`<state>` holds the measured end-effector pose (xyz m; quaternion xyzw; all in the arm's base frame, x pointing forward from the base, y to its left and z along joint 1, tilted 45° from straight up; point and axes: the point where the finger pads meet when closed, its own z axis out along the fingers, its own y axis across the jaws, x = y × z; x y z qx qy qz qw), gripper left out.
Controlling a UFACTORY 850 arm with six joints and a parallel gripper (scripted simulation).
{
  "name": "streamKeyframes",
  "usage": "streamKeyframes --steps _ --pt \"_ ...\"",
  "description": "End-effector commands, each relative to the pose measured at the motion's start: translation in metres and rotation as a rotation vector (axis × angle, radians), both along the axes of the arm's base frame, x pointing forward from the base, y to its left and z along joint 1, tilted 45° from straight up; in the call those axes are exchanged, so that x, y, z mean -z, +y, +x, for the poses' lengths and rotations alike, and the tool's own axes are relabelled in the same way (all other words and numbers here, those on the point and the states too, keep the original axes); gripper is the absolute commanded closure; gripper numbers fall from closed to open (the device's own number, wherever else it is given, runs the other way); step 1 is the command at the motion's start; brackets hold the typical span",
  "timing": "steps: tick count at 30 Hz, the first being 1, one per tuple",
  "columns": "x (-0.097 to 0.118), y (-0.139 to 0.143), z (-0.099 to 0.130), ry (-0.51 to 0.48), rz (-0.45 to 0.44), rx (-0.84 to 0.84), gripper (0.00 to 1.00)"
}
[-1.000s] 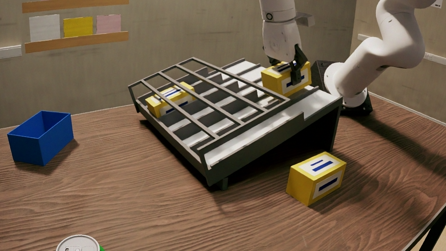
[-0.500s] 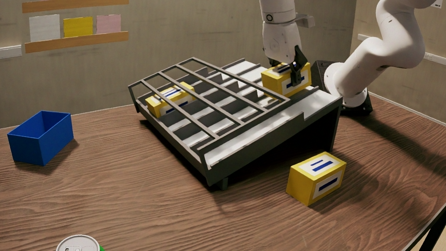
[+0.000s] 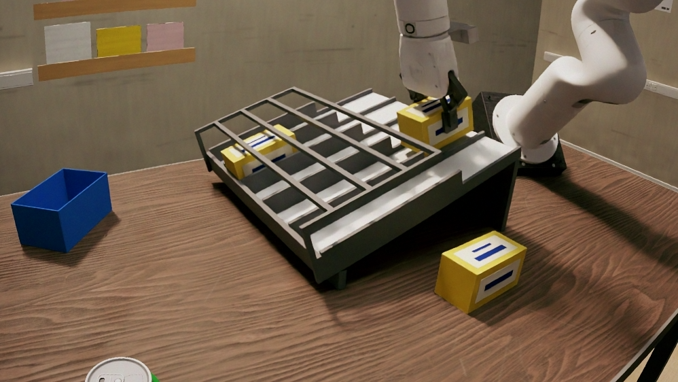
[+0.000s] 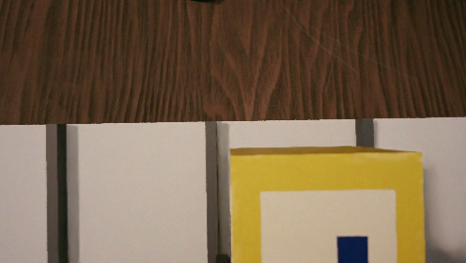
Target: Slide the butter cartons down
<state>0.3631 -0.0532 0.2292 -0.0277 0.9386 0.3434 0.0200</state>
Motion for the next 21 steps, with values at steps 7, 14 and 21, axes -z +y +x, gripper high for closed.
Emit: streamKeyframes --steps 7,14,21 --pt "0.0013 0.001 0.0 -0.001 -0.001 0.0 1.0" --pt "0.0013 0.001 0.0 -0.001 -0.001 0.0 1.0" --pt "0.0013 0.001 0.0 -0.001 -0.001 0.0 1.0"
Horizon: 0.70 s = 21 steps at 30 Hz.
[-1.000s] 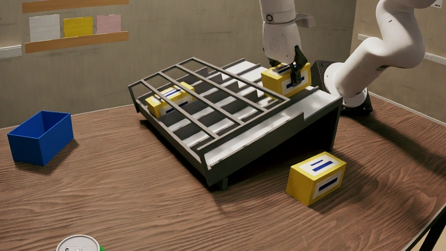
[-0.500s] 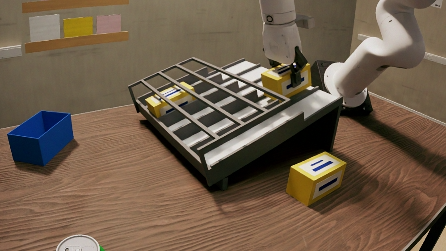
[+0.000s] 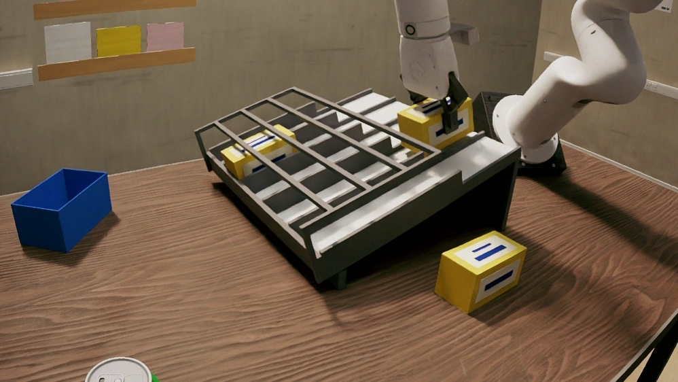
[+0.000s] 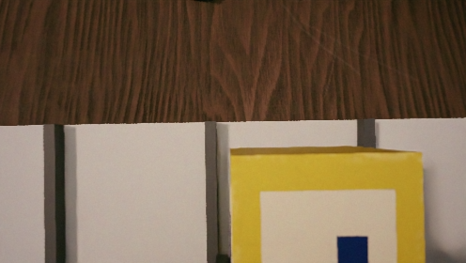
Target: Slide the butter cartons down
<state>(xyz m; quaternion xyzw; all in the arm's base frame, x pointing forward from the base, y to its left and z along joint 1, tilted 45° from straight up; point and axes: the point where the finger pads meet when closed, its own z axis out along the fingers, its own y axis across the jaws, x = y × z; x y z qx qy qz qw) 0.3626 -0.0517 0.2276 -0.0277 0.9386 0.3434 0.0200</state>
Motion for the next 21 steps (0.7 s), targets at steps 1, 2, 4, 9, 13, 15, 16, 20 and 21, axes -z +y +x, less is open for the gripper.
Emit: streamKeyframes --steps 1,2,4,9,13,15,16,20,21 --pt "-0.0003 -0.0004 0.0004 -0.001 -0.001 0.0 1.0" --pt "-0.0003 -0.0004 0.0004 -0.001 -0.001 0.0 1.0" --pt "0.0014 0.0012 0.0003 -0.001 -0.001 0.0 1.0" --pt "0.0014 0.0012 0.0003 -0.001 -0.001 0.0 1.0" --pt "0.0014 0.0012 0.0003 -0.001 -0.001 0.0 1.0" --pt "0.0014 0.0012 0.0003 -0.001 -0.001 0.0 1.0" --pt "0.0014 0.0012 0.0003 -0.001 -0.001 0.0 1.0" --pt "0.0034 0.0031 0.0007 -0.001 -0.001 0.0 1.0" --pt "0.0034 0.0031 0.0007 -0.001 -0.001 0.0 1.0"
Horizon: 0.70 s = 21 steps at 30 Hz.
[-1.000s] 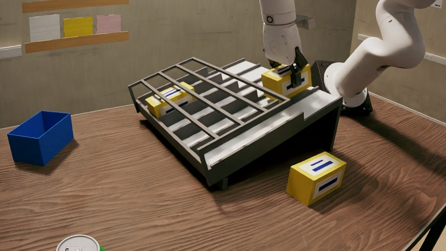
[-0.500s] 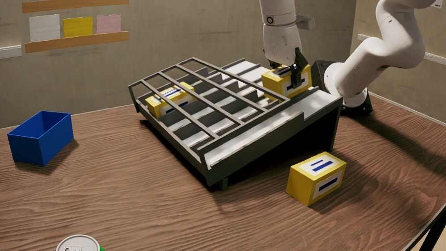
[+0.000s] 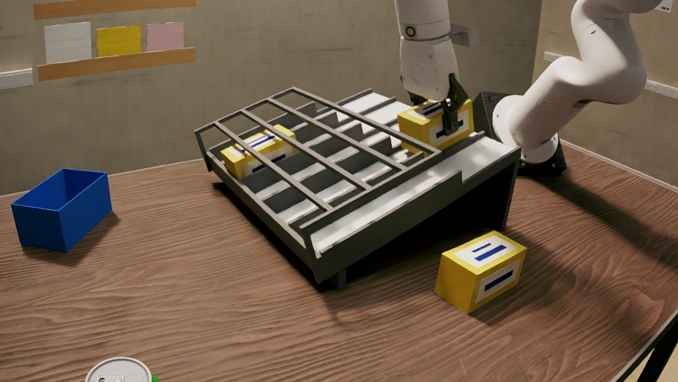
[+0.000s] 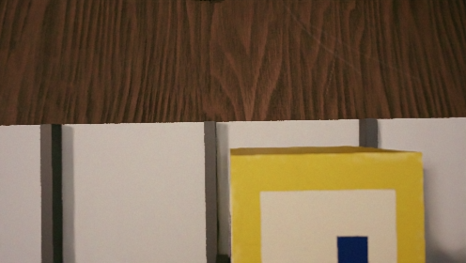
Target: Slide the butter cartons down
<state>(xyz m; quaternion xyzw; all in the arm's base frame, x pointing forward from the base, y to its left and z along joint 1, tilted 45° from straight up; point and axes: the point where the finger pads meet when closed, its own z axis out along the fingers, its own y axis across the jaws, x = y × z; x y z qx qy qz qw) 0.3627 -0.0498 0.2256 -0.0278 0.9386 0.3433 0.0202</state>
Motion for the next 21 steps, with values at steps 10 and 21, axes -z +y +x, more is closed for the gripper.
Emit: streamKeyframes --steps 10,21 --pt "0.0013 0.0012 0.0006 -0.001 0.0 0.0 1.0" --pt "0.0028 0.0026 0.001 -0.001 0.0 0.0 1.0"
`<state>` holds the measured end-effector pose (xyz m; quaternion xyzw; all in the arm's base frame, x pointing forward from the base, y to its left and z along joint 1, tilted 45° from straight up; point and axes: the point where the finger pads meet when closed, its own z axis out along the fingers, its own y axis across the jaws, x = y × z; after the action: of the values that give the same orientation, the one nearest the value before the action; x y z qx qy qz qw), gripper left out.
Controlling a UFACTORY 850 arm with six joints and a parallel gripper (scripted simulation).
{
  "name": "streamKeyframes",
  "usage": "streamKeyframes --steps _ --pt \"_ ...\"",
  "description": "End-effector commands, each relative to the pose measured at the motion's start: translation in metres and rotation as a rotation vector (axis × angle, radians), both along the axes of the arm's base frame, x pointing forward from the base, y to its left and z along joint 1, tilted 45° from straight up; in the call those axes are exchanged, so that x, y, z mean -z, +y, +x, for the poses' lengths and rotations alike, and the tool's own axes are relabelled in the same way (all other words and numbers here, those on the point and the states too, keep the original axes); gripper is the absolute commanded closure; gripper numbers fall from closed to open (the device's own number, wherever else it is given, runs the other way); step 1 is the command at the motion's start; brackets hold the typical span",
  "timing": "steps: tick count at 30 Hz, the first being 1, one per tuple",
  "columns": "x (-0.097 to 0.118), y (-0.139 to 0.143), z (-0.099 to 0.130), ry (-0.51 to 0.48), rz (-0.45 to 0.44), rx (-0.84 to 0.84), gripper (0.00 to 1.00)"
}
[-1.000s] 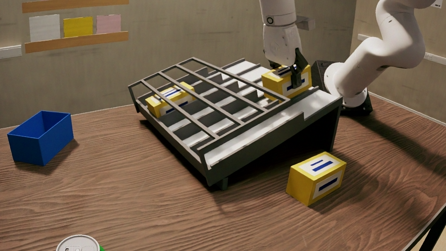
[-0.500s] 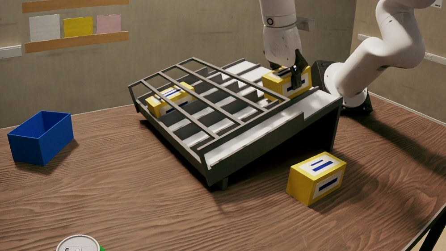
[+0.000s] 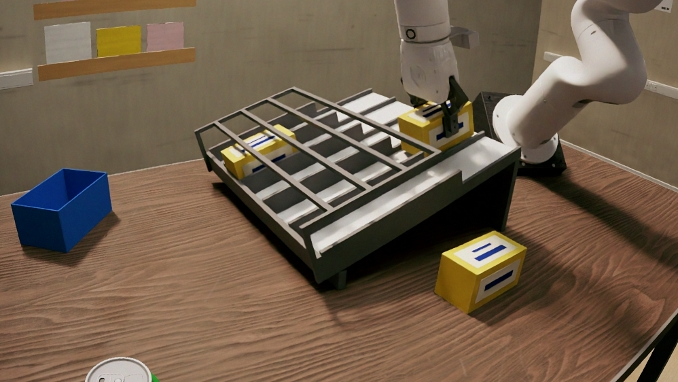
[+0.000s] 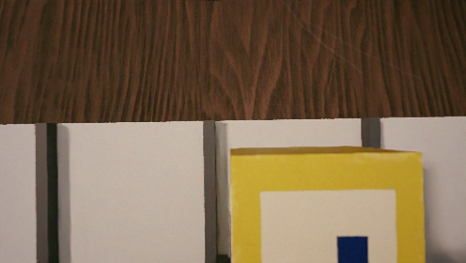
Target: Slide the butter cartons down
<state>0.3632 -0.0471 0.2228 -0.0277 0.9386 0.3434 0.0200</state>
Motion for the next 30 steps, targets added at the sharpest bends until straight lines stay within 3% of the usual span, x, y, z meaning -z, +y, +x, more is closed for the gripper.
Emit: streamKeyframes --steps 1,30 --pt "0.0 -0.0001 0.0005 -0.001 -0.001 0.0 1.0" --pt "0.0032 0.0016 0.0006 -0.001 -0.001 0.0 1.0"
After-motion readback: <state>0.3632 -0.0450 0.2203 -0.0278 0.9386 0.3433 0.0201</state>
